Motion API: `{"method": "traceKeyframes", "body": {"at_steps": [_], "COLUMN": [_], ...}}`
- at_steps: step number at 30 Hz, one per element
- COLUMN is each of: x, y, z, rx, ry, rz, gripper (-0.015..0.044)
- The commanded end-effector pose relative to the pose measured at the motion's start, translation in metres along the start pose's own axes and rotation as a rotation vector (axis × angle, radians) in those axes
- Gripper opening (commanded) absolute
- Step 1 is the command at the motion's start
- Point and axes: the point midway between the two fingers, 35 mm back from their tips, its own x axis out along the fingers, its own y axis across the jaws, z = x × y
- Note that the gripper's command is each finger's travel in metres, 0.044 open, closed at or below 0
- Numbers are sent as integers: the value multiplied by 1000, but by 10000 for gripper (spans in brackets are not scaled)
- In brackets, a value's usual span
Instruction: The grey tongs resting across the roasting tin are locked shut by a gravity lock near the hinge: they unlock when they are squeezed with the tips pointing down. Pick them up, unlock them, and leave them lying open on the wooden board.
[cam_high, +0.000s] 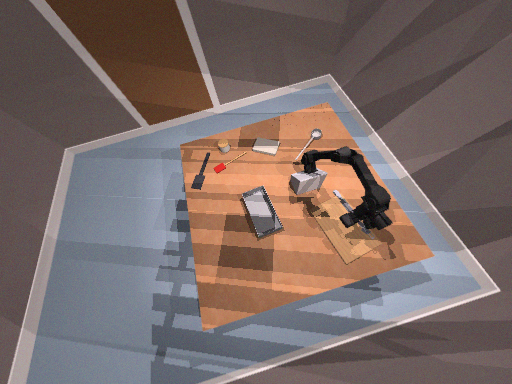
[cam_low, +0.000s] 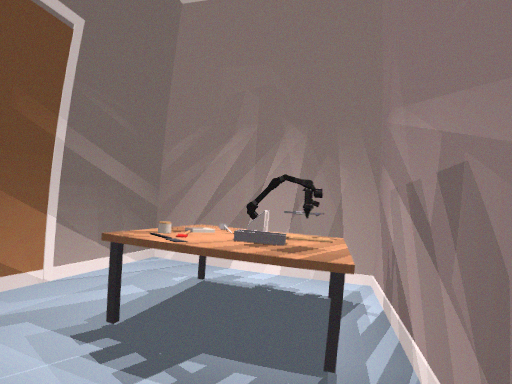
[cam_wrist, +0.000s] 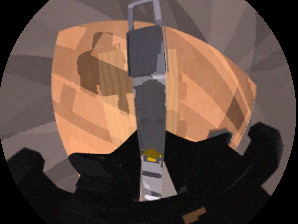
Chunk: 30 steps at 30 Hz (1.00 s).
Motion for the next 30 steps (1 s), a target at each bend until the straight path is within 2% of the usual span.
{"method": "traceKeyframes", "body": {"at_steps": [1, 9, 30], "x": [-1, 1, 36], "y": [1, 1, 1], "z": [-1, 0, 3], "rx": [-7, -7, -7], "ry": [12, 12, 12], "rz": [4, 4, 4], "gripper": [-150, -150, -150]}}
